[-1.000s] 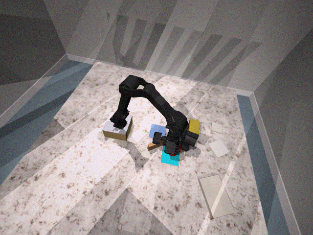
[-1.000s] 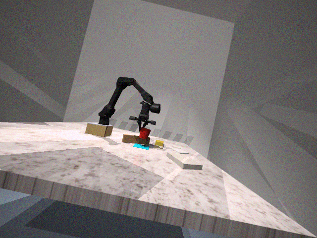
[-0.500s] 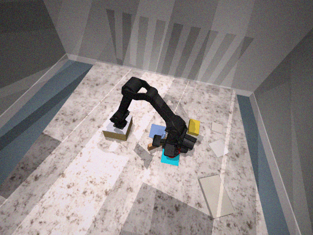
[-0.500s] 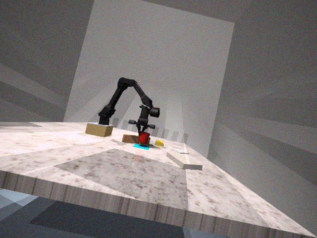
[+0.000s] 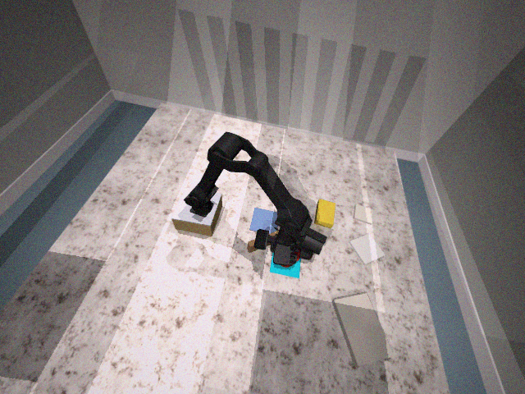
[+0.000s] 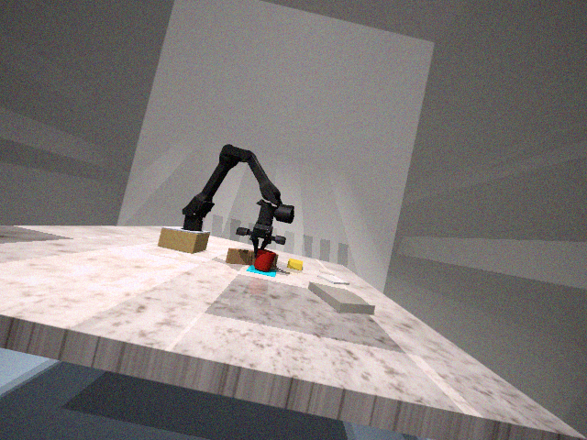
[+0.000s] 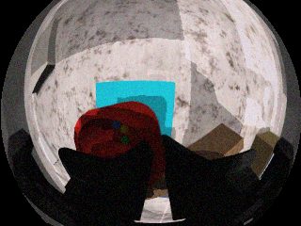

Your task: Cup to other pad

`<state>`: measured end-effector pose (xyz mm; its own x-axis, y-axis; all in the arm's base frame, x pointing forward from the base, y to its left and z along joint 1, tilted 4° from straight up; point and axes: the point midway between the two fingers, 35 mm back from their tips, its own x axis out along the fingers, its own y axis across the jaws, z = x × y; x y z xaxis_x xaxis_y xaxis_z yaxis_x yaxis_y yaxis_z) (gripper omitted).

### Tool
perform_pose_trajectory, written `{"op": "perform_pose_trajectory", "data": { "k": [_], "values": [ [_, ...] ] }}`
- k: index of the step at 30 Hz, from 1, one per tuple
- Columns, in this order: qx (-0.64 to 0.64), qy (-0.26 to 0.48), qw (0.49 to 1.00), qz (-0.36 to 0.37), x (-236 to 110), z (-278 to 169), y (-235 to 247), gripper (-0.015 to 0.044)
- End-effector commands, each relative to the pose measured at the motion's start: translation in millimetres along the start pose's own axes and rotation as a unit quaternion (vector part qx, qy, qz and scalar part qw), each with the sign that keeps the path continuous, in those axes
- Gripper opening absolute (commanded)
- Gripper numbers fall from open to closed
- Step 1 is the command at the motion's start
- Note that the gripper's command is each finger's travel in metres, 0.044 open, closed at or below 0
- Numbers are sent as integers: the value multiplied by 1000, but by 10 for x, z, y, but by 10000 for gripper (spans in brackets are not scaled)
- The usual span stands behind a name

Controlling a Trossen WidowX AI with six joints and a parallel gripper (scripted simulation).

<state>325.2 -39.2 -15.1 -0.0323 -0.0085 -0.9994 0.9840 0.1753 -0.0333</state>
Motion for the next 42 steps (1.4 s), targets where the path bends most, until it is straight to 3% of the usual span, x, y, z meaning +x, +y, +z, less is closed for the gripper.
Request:
{"op": "perform_pose_trajectory", "data": {
  "k": [1, 10, 15, 42],
  "values": [
    [0, 0, 1000, 1, -5, 1, 3, 0],
    [0, 0, 1000, 1, -5, 1, 3, 0],
    [0, 0, 1000, 1, -5, 1, 3, 128],
    [-3, -1, 1000, 0, -390, -11, -17, 128]
  ]
}}
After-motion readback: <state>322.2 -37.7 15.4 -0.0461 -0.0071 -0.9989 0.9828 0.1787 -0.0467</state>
